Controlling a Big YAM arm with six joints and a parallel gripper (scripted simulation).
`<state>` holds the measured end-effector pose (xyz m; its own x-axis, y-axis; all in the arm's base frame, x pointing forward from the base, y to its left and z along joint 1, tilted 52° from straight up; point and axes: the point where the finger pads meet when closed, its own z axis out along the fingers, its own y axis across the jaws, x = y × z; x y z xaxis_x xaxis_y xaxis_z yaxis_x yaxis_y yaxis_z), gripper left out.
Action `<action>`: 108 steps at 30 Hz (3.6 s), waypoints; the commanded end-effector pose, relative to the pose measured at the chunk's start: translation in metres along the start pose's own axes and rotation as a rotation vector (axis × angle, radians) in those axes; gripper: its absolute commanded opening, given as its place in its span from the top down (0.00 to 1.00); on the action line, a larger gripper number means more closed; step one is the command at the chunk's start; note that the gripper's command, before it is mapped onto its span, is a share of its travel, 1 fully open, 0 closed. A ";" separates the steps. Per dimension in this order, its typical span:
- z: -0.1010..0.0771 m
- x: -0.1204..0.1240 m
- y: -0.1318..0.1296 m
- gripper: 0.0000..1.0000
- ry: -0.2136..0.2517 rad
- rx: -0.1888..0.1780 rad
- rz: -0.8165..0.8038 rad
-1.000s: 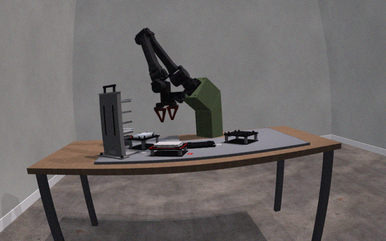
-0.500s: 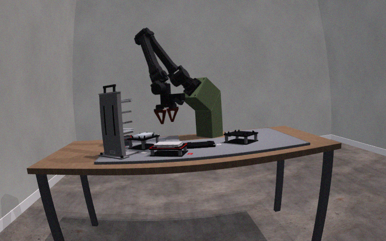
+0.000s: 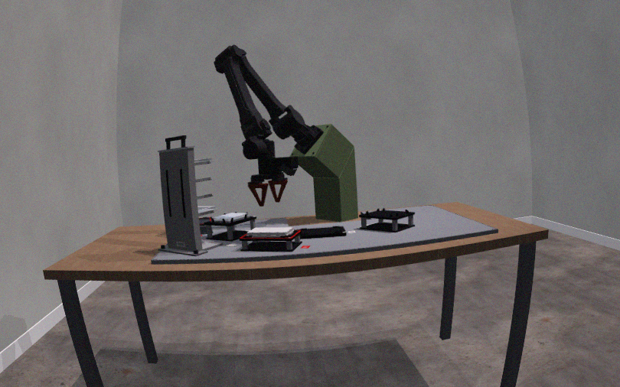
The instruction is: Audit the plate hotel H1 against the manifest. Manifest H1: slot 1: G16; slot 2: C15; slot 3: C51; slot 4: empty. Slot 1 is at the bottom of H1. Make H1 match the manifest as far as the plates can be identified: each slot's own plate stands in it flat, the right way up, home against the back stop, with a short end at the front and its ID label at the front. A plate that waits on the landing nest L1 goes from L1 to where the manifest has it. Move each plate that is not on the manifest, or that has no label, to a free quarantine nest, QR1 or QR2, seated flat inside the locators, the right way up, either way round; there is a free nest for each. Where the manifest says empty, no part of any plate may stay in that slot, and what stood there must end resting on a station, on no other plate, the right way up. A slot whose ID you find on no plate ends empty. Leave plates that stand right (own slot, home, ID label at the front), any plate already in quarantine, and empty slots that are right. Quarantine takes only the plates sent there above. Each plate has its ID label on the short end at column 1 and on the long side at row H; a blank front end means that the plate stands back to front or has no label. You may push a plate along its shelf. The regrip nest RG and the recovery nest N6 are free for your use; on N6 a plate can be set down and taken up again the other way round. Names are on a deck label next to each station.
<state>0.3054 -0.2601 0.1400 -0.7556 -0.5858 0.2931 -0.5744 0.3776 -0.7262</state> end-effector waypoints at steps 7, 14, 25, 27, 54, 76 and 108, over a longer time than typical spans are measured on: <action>0.015 0.004 -0.005 0.00 0.008 0.007 -0.006; 0.015 0.001 -0.005 0.00 0.001 0.011 -0.003; 0.015 0.001 -0.005 0.00 0.001 0.011 -0.003; 0.015 0.001 -0.005 0.00 0.001 0.011 -0.003; 0.015 0.001 -0.005 0.00 0.001 0.011 -0.003; 0.015 0.001 -0.005 0.00 0.001 0.011 -0.003; -0.040 -0.001 -0.010 0.00 -0.007 0.024 0.005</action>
<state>0.2922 -0.2425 0.1574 -0.7509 -0.5816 0.3128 -0.5880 0.3733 -0.7176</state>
